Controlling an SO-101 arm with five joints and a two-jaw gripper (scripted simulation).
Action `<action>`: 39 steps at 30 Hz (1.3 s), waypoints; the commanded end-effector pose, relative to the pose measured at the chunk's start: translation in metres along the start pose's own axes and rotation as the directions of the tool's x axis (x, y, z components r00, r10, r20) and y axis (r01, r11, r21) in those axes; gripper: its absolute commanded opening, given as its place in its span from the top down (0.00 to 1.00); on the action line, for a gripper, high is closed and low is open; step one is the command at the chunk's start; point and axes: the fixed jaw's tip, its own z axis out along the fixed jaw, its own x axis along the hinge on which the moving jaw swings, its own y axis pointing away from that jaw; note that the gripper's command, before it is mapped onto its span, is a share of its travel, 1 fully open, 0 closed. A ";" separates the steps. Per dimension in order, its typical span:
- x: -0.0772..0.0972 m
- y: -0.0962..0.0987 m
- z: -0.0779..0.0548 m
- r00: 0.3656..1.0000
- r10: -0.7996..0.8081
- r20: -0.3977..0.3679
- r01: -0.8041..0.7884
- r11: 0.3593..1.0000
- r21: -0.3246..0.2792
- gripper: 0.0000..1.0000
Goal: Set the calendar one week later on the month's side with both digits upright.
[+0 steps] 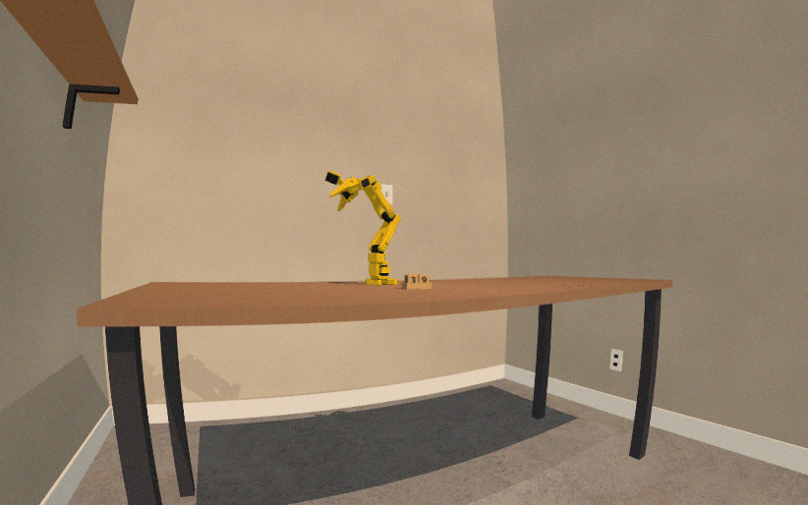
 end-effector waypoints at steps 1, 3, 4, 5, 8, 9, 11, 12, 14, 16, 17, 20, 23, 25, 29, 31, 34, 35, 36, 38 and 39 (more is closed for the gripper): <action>0.010 0.007 -0.003 0.991 -0.134 -0.026 0.133 0.990 -0.039 0.12; 0.016 0.010 -0.002 0.977 -0.209 -0.049 0.206 0.977 -0.055 0.13; 0.020 0.011 -0.001 0.967 -0.247 -0.060 0.243 0.968 -0.064 0.13; 0.023 0.012 -0.001 0.956 -0.286 -0.071 0.281 0.957 -0.075 0.14; 0.035 0.016 0.000 0.909 -0.404 -0.098 0.393 0.913 -0.112 0.16; 0.038 0.017 0.000 0.890 -0.444 -0.106 0.431 0.894 -0.126 0.17; 0.046 0.019 0.001 0.844 -0.523 -0.118 0.504 0.849 -0.157 0.18; 0.046 0.019 0.001 0.844 -0.523 -0.118 0.504 0.849 -0.157 0.18; 0.050 0.020 0.001 0.818 -0.562 -0.123 0.539 0.824 -0.174 0.19; 0.059 0.022 0.001 0.760 -0.638 -0.128 0.607 0.766 -0.210 0.20; 0.063 0.023 0.000 0.727 -0.674 -0.129 0.640 0.734 -0.229 0.21; 0.076 0.026 -0.001 0.618 -0.777 -0.121 0.727 0.623 -0.288 0.23; 0.089 0.028 -0.002 0.493 -0.865 -0.098 0.797 0.494 -0.348 0.25; 0.098 0.029 -0.004 0.402 -0.913 -0.074 0.832 0.398 -0.387 0.27; 0.111 0.030 -0.006 0.258 -0.966 -0.024 0.864 0.242 -0.441 0.29; 0.115 0.030 -0.007 0.209 -0.978 -0.004 0.869 0.188 -0.457 0.30; 0.128 0.030 -0.011 0.061 -0.996 0.065 0.867 0.020 -0.498 0.32; 0.132 0.030 -0.012 0.012 -0.996 0.091 0.860 -0.037 -0.509 0.33; 0.137 0.030 -0.014 -0.037 -0.992 0.119 0.851 -0.094 -0.518 0.34; 0.145 0.029 -0.016 -0.132 -0.975 0.176 0.822 -0.207 -0.530 0.35; 0.149 0.029 -0.018 -0.177 -0.962 0.206 0.804 -0.263 -0.534 0.36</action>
